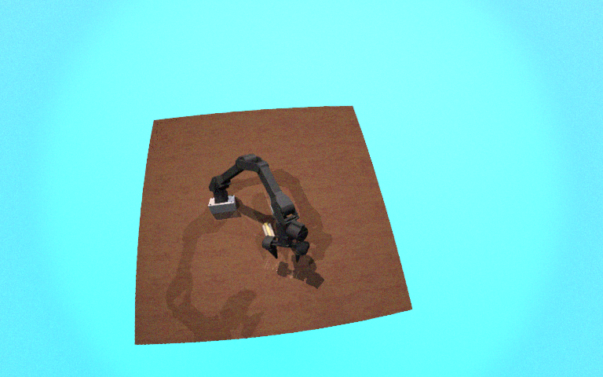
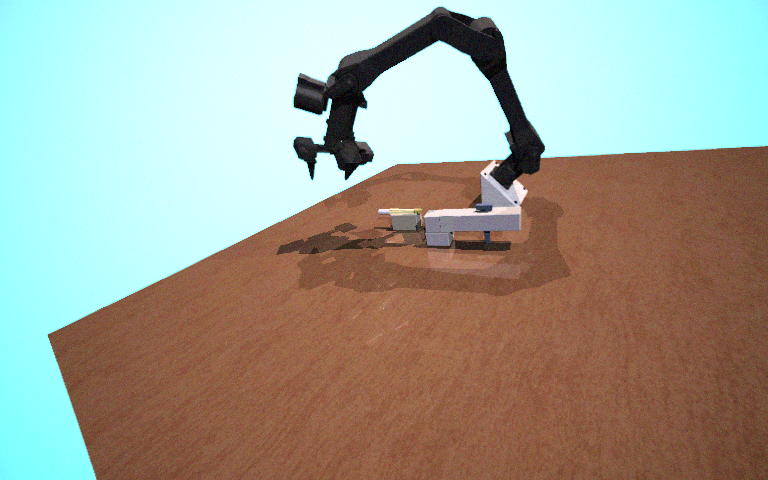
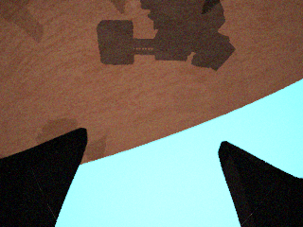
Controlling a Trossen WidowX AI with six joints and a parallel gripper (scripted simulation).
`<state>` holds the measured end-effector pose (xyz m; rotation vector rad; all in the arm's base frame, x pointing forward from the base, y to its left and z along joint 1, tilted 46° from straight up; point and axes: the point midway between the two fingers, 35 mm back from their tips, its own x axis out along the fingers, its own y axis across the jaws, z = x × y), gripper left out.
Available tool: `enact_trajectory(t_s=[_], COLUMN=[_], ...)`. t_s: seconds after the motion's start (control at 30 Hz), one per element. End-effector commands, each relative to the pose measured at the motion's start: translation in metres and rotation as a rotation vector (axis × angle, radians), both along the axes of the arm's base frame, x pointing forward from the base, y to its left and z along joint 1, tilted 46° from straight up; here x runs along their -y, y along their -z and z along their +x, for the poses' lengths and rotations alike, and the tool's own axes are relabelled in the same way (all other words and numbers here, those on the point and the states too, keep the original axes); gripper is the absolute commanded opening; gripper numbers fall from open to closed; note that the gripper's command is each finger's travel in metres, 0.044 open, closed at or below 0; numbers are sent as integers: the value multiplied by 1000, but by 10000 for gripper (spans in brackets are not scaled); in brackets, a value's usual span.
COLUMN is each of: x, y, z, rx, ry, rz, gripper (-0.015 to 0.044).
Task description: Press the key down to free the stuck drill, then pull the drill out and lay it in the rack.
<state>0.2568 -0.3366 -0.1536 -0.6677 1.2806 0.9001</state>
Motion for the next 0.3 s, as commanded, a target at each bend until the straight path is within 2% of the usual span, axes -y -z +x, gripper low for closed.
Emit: enact_trajectory(t_s=[0.0,0.27], x=[75,152], y=[-8,-46], z=[28,56], rx=[20,210], ry=[430,952], rz=[-295,-551], gripper=[440,440])
